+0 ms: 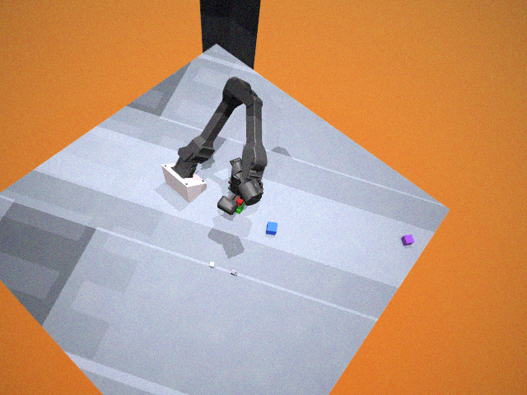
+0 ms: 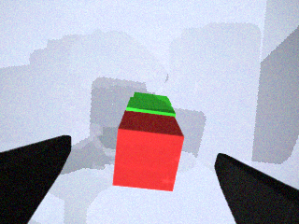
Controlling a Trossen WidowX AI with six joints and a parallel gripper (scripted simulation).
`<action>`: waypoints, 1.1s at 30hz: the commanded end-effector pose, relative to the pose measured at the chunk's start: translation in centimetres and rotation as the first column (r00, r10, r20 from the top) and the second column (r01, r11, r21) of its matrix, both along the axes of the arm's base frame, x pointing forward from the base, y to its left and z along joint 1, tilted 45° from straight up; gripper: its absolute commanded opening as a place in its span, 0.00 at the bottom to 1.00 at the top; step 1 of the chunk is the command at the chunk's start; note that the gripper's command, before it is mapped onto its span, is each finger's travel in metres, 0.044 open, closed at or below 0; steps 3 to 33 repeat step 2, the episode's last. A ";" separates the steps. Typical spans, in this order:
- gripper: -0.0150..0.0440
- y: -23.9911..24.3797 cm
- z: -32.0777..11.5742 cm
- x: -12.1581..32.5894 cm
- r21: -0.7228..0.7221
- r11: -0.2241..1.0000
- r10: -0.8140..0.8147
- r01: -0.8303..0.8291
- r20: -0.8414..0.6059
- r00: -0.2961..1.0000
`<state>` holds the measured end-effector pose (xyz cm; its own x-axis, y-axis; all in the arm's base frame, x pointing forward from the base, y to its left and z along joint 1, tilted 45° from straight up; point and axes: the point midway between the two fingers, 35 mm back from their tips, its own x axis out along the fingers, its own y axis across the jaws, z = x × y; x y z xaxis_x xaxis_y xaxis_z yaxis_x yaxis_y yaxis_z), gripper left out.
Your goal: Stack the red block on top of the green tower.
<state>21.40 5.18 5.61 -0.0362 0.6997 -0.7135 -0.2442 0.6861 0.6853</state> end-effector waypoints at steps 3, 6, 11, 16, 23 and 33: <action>1.00 0.0 0.0 0.0 0.000 1.000 0.000 0.000 0.001 1.000; 1.00 0.0 0.0 0.0 0.000 1.000 0.000 0.000 0.001 1.000; 1.00 0.0 0.0 0.0 0.000 1.000 0.000 0.000 0.001 1.000; 1.00 0.0 0.0 0.0 0.000 1.000 0.000 0.000 0.001 1.000; 1.00 0.0 0.0 0.0 0.000 1.000 0.000 0.000 0.001 1.000; 1.00 0.0 0.0 0.0 0.000 1.000 0.000 0.000 0.001 1.000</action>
